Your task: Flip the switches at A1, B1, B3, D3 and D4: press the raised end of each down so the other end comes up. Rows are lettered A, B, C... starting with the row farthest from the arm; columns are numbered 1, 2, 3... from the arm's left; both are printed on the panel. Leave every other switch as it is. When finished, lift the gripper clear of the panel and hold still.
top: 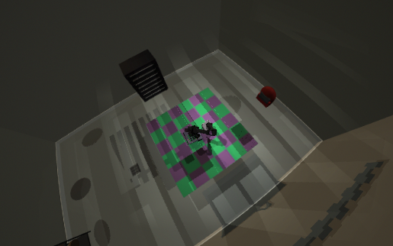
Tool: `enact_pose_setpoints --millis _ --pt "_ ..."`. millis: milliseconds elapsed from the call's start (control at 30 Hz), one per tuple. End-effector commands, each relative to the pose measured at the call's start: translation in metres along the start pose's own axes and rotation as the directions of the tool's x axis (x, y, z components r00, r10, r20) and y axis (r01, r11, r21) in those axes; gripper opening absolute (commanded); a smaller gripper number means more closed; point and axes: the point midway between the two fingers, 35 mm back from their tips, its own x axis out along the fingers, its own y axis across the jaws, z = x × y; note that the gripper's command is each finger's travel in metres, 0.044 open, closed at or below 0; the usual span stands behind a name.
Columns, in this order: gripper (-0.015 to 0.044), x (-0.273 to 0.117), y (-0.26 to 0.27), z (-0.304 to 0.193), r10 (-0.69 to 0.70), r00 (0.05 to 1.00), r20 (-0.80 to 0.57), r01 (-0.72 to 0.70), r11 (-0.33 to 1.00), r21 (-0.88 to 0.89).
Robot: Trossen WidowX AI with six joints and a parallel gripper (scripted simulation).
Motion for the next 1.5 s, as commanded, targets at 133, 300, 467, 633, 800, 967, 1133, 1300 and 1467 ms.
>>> enact_pose_setpoints --millis 133,300,467,633,800,967,1133,1300,1467 --pt "0.0 0.011 0.0 -0.002 0.006 1.0 -0.004 -0.006 1.0 0.009" --pt "0.0 0.019 0.001 -0.001 0.006 1.0 -0.004 -0.006 1.0 0.009" --pt "0.0 0.021 0.001 -0.001 0.006 1.0 -0.004 -0.006 1.0 0.009" --pt "0.0 0.021 0.001 -0.001 0.006 1.0 -0.004 -0.006 1.0 0.009" --pt "0.0 0.021 0.001 -0.001 0.006 1.0 -0.004 -0.006 1.0 0.009" --pt "0.0 0.021 0.001 -0.001 0.006 1.0 -0.004 -0.006 1.0 0.009" --pt "0.0 0.022 0.001 -0.001 0.006 1.0 -0.004 -0.006 1.0 0.009" --pt "0.0 0.022 0.001 -0.001 0.006 1.0 -0.004 -0.006 1.0 0.009" --pt "0.0 0.023 0.001 -0.001 0.006 1.0 -0.004 -0.006 1.0 0.009"
